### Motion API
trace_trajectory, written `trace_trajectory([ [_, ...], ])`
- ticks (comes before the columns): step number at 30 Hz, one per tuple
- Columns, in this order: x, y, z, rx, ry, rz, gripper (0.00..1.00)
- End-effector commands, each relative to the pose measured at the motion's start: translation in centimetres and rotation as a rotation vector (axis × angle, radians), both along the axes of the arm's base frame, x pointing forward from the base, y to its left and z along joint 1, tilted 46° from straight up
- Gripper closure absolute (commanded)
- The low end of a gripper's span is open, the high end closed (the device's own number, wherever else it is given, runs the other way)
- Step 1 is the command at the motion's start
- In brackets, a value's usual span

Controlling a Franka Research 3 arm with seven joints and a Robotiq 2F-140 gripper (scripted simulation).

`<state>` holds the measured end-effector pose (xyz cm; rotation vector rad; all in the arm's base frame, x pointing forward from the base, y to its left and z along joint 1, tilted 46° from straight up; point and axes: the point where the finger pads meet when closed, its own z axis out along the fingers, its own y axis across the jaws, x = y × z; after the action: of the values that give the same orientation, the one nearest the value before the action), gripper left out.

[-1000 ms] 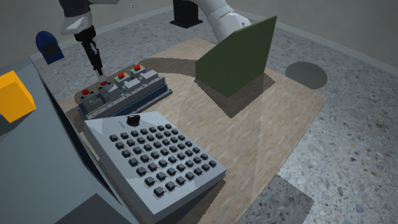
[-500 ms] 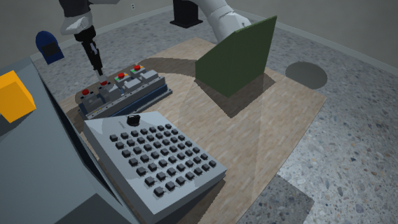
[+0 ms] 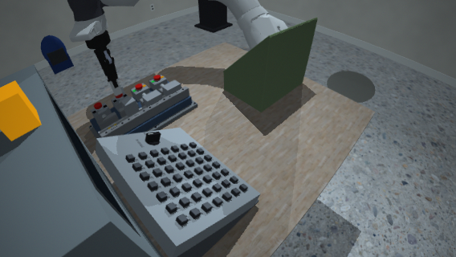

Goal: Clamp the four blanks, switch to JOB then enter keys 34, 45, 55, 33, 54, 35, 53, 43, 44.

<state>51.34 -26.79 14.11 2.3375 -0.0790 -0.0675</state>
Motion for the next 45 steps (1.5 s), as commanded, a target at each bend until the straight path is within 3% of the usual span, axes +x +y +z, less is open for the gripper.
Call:
trace_trajectory([
  [1, -0.07, -0.34, -0.26, -0.001, -0.003, -0.001, 1.0],
  [45, -0.1, -0.57, -0.48, -0.001, -0.003, -0.001, 1.0],
])
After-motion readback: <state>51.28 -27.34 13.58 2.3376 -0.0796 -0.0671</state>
